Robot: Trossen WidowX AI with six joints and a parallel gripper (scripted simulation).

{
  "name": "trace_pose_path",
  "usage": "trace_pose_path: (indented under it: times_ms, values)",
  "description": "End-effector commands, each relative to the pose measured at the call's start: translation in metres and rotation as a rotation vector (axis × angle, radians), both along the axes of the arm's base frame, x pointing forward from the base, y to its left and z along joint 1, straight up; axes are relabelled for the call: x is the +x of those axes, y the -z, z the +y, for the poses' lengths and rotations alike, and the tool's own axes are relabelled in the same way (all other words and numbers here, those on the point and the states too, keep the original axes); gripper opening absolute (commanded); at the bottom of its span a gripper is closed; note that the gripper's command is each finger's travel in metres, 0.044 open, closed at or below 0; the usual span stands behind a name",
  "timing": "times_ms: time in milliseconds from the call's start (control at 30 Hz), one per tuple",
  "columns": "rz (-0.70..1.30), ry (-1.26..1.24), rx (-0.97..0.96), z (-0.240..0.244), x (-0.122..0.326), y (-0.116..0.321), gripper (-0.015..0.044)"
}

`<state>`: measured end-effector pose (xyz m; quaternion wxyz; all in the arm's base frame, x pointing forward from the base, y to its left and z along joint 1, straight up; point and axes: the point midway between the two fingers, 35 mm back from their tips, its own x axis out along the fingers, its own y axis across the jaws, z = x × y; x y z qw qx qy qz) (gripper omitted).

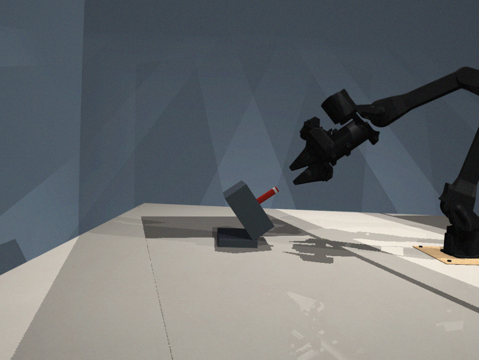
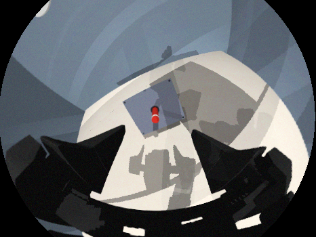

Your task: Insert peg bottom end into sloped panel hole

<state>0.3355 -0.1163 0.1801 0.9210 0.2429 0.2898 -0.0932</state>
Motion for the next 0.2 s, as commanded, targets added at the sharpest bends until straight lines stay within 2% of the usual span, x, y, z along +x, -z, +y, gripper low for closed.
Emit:
trace_pose_path:
  times_ms: [0, 167]
  values:
    - [-0.005, -0.004, -0.003, 0.0005, -0.0037, -0.0036, 0.044]
    - [-0.005, -0.004, -0.003, 0.0004, -0.0087, -0.0067, 0.044]
